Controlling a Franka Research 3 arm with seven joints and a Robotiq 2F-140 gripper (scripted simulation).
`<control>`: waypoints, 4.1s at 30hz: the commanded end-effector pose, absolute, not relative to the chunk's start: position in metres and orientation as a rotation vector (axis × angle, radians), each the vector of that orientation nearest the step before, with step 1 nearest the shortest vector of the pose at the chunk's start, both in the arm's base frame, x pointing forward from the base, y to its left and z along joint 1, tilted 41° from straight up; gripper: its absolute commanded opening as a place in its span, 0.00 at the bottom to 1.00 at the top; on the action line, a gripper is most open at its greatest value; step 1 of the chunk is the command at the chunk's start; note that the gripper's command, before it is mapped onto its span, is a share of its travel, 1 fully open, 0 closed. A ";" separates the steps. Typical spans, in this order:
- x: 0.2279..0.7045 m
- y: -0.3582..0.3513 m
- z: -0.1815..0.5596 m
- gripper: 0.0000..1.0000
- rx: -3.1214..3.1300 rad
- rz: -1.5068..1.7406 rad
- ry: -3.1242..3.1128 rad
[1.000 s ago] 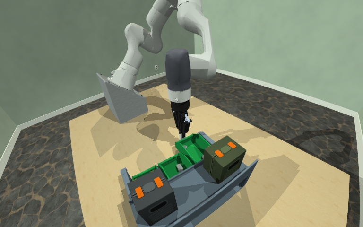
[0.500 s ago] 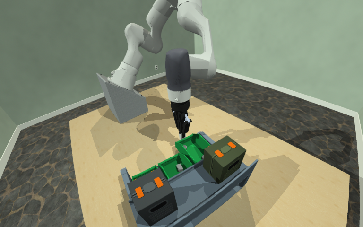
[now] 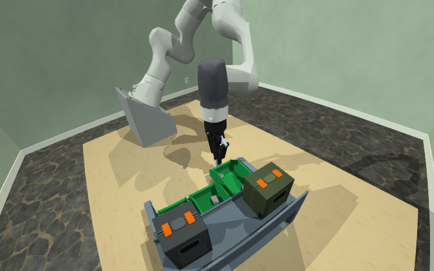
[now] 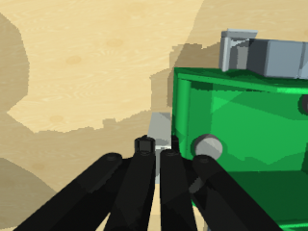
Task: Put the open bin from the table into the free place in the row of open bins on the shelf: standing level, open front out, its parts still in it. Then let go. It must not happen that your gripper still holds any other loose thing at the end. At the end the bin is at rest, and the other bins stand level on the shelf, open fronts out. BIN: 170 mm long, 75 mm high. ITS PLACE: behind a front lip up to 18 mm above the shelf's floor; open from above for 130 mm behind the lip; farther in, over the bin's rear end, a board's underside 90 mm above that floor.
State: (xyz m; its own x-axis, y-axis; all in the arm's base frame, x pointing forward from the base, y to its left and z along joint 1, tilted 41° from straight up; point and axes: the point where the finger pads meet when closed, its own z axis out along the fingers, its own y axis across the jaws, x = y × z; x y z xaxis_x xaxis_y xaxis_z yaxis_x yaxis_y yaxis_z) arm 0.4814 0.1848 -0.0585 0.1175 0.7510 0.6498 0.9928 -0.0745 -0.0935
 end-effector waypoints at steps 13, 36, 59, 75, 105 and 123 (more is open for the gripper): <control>0.482 0.186 -0.059 0.00 -1.881 -0.603 -1.679; 0.487 0.186 -0.060 0.00 -1.881 -0.603 -1.679; 0.499 0.185 -0.061 0.00 -1.881 -0.603 -1.679; 0.509 0.184 -0.062 0.00 -1.881 -0.603 -1.679; 0.527 0.183 -0.064 0.00 -1.881 -0.603 -1.679; 0.535 0.183 -0.065 0.00 -1.881 -0.603 -1.679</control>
